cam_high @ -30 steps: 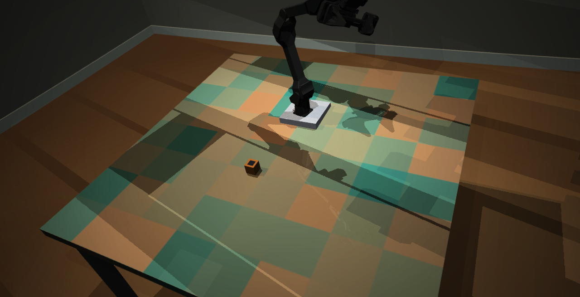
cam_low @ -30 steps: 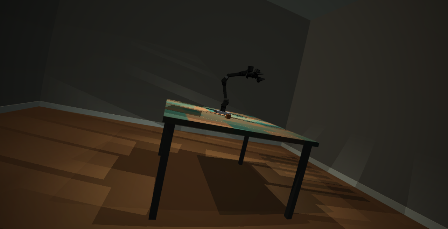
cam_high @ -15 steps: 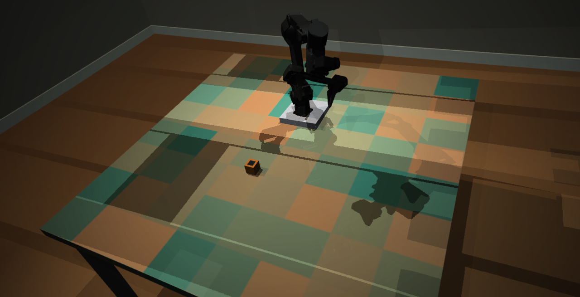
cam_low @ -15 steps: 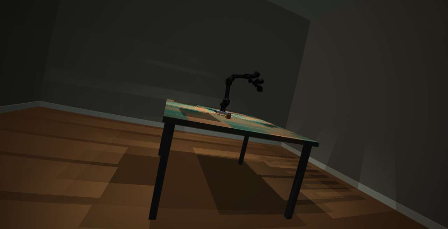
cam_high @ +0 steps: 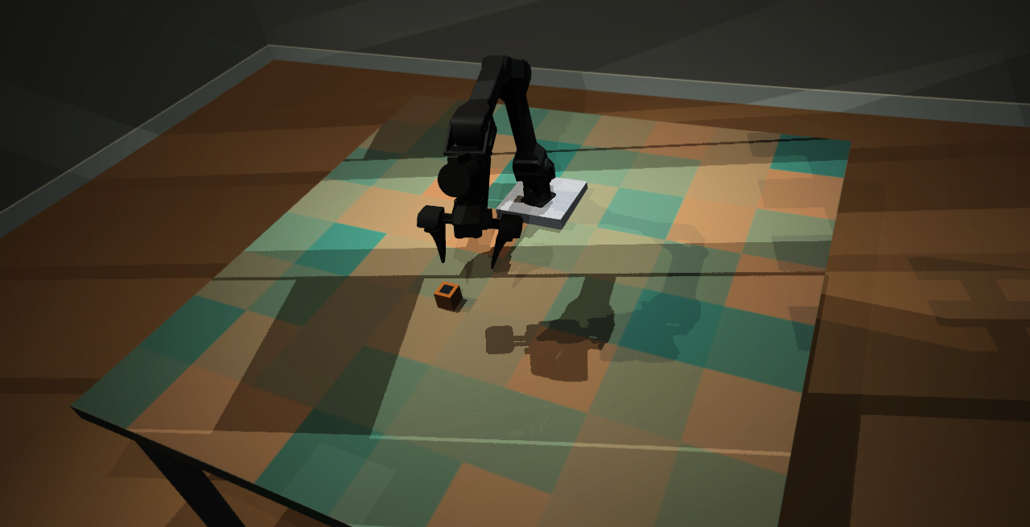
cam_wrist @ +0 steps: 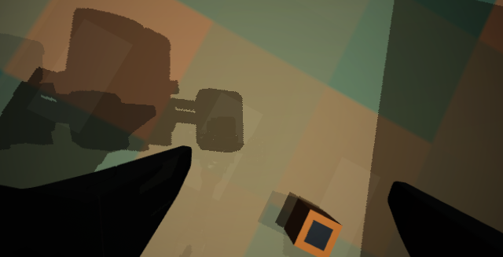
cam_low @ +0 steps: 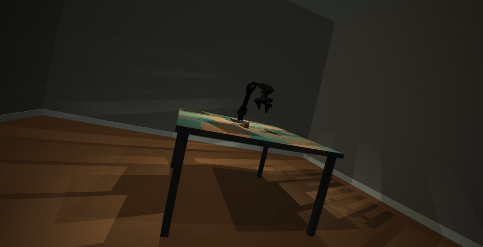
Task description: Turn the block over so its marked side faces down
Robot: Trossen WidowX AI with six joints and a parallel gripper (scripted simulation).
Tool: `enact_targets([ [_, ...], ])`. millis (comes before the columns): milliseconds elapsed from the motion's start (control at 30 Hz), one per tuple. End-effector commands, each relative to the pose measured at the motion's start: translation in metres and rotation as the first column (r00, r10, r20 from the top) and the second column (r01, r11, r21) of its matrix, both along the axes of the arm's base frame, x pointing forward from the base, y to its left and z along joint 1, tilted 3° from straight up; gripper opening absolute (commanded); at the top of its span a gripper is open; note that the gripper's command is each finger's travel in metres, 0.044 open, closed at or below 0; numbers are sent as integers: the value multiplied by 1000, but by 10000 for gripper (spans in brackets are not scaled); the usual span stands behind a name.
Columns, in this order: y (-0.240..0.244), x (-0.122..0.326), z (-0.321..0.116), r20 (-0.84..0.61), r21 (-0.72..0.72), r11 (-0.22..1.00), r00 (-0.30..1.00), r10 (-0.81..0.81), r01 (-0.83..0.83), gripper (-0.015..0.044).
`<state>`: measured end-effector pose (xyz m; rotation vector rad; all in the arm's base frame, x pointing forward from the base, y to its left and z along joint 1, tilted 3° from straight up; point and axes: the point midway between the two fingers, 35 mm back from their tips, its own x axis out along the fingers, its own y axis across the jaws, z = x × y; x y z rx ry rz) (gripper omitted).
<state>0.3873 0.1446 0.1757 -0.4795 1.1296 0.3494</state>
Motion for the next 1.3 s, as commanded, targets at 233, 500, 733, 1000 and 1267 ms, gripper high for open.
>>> enact_targets([
  [233,-113,-14,-69,-393,-56,935,853,-342,350,440],
  [500,-119,-15,-104,-393,-56,935,853,-343,350,440],
  [733,-119,-15,-119,-393,-56,935,853,-343,350,440],
  [1000,-119,-15,-130,-393,-56,935,853,-343,350,440],
  [1267,-120,-15,-143,-393,-56,935,853,-343,350,440],
])
